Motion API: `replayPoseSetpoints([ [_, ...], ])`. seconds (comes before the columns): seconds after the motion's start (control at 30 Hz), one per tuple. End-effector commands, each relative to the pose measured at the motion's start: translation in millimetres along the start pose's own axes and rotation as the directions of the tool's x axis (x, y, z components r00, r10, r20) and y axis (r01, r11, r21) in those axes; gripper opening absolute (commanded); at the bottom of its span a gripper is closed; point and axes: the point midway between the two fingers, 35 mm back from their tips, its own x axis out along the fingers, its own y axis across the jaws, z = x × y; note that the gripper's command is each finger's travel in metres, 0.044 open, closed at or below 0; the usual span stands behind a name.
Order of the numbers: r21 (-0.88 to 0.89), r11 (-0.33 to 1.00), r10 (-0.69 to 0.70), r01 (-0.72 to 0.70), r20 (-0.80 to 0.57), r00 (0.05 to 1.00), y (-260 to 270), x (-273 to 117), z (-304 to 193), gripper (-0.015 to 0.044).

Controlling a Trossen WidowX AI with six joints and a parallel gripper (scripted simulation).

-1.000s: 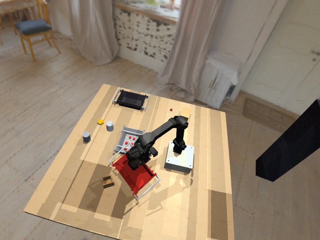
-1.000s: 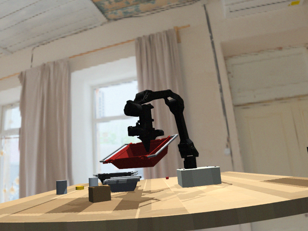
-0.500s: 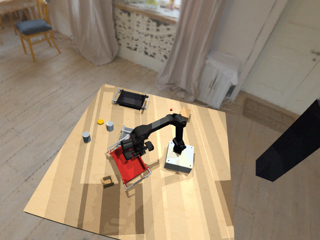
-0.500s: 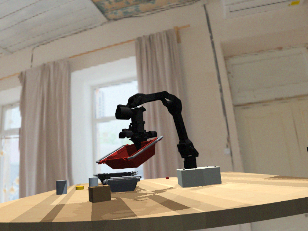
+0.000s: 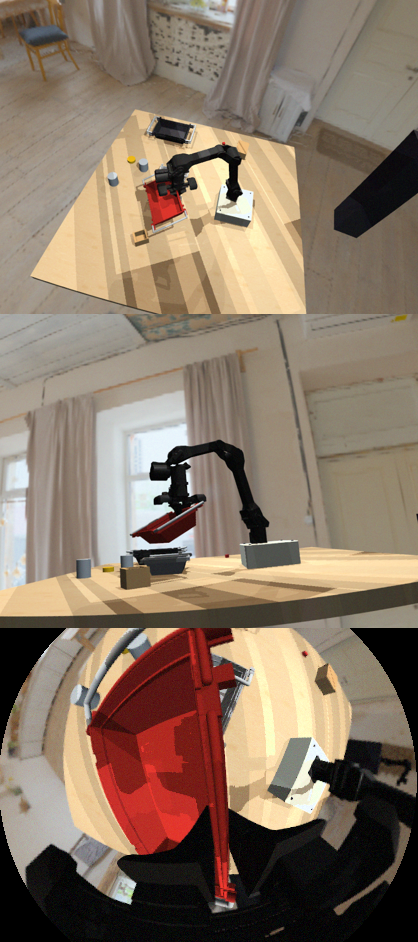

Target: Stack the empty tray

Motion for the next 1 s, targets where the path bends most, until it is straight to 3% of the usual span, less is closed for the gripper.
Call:
replayPoseSetpoints([
  [0.0, 0.059, 0.998, 0.017, -0.018, 0.008, 1.0, 0.5, -4.9, 18.4, 0.0],
  [0.97, 0.409, 0.913, 0.014, -0.019, 0.017, 1.0, -29.8, -5.5, 129.7, 0.0],
])
